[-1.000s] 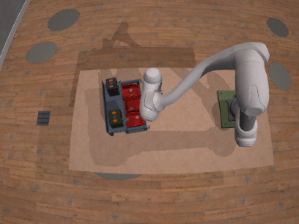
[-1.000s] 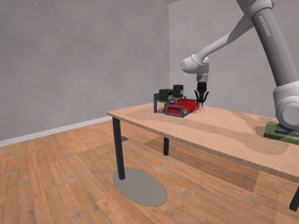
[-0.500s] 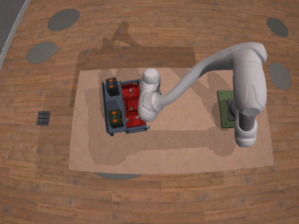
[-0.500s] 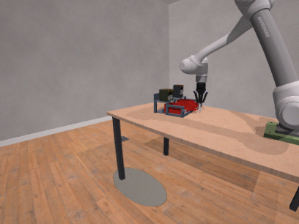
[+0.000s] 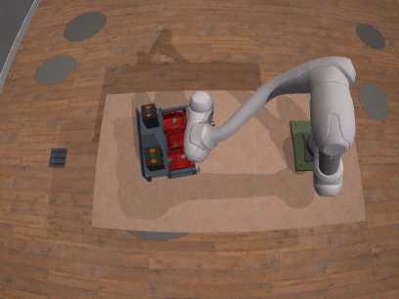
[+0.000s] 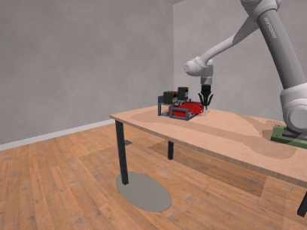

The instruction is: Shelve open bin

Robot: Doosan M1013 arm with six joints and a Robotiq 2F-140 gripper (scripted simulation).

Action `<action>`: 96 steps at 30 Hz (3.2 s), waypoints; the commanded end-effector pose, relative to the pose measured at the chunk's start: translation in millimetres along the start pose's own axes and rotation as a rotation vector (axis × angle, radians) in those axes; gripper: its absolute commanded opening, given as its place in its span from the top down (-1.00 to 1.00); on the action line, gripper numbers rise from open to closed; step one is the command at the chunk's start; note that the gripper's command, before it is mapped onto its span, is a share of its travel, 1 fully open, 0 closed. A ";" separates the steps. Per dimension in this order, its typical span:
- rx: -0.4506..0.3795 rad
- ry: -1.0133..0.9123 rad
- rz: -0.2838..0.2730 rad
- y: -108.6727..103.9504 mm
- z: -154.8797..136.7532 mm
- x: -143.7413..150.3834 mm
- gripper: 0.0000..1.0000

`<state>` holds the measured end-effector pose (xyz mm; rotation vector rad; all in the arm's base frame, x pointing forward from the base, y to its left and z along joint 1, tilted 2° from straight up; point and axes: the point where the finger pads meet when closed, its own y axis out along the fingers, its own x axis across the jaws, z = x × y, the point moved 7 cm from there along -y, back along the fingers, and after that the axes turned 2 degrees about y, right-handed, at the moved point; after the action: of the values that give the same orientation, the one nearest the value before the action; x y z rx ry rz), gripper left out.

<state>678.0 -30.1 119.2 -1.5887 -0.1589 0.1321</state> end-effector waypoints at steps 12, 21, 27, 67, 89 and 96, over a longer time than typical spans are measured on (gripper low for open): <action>0.002 0.002 -0.004 -2.1 1.4 4.9 1.00; 0.002 0.002 -0.004 -2.1 1.4 4.9 1.00; 0.002 0.002 -0.004 -2.1 1.4 4.9 1.00; 0.002 0.002 -0.004 -2.3 1.5 9.2 1.00; 0.002 0.002 -0.004 -2.9 1.8 18.2 1.00; 0.002 0.002 -0.004 -3.0 1.9 21.1 1.00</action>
<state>694.0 -27.0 120.2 -1.5895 -0.1628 0.1283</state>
